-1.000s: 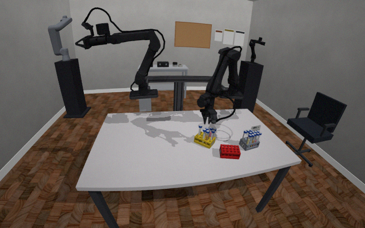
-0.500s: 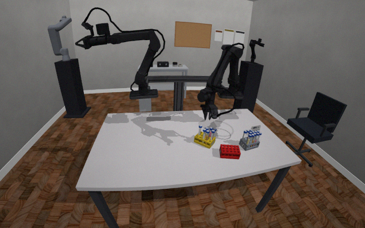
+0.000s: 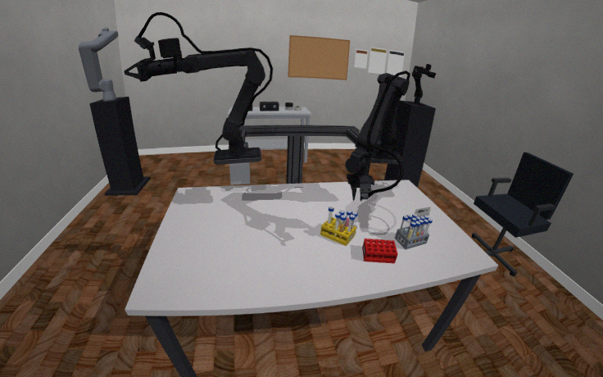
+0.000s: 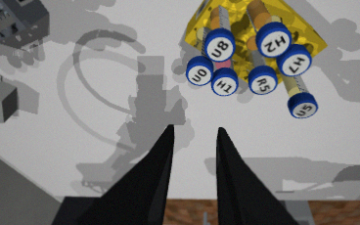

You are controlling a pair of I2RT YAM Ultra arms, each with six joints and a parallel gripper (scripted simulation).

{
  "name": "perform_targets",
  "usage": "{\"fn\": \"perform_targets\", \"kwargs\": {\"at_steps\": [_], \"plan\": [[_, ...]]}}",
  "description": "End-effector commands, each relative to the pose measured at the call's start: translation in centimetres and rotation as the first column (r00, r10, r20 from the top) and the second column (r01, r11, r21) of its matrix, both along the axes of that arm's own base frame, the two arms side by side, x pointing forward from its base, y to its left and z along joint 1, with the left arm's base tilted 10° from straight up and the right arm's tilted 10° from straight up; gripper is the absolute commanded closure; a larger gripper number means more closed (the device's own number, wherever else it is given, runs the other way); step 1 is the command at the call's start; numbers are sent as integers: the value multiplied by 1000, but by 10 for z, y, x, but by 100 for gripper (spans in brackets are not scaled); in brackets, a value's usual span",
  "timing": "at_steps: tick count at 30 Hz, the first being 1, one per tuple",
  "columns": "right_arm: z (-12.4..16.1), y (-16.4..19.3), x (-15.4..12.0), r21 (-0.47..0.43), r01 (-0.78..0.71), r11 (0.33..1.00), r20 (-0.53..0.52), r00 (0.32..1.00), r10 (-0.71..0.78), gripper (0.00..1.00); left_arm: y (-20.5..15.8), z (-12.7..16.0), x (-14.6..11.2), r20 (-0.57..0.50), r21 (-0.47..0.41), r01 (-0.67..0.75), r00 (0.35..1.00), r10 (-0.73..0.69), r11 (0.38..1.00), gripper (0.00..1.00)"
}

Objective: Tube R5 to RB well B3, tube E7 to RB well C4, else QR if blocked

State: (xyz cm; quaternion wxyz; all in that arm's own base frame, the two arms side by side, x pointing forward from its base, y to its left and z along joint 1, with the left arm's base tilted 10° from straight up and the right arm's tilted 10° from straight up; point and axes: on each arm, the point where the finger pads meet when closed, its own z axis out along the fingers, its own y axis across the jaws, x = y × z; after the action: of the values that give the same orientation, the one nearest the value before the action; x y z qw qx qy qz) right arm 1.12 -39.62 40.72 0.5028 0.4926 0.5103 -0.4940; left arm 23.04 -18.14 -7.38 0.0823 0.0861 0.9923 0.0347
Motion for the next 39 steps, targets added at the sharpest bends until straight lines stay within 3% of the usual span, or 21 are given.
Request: {"fn": "perform_targets", "kwargs": {"at_steps": [1, 8, 13, 17, 19, 30, 33, 39], "plan": [[25, 12, -8, -50, 22, 999, 10, 1000, -22, 100, 17, 6, 11, 5, 7, 195, 981, -195, 981, 70], [25, 12, -8, -50, 22, 999, 10, 1000, -22, 100, 59, 11, 30, -12, 48, 413, 911, -413, 909, 70], [25, 12, -8, -50, 22, 999, 10, 1000, -22, 100, 77, 13, 39, -12, 51, 421, 907, -421, 906, 70], [25, 12, -8, -50, 22, 999, 10, 1000, -22, 100, 95, 25, 66, 26, 56, 419, 907, -420, 906, 70], [25, 12, -8, -50, 22, 999, 10, 1000, -22, 100, 108, 17, 51, -13, 53, 421, 907, -421, 906, 70], [25, 12, -8, -50, 22, 999, 10, 1000, -22, 100, 157, 21, 59, 3, 61, 420, 907, -420, 906, 70], [25, 12, -8, -50, 22, 999, 10, 1000, -22, 100, 173, 19, 50, -17, 55, 421, 907, -420, 906, 70], [25, 12, -8, -50, 22, 999, 10, 1000, -22, 100, 206, 24, 63, -8, 61, 420, 907, -420, 905, 70]]}}
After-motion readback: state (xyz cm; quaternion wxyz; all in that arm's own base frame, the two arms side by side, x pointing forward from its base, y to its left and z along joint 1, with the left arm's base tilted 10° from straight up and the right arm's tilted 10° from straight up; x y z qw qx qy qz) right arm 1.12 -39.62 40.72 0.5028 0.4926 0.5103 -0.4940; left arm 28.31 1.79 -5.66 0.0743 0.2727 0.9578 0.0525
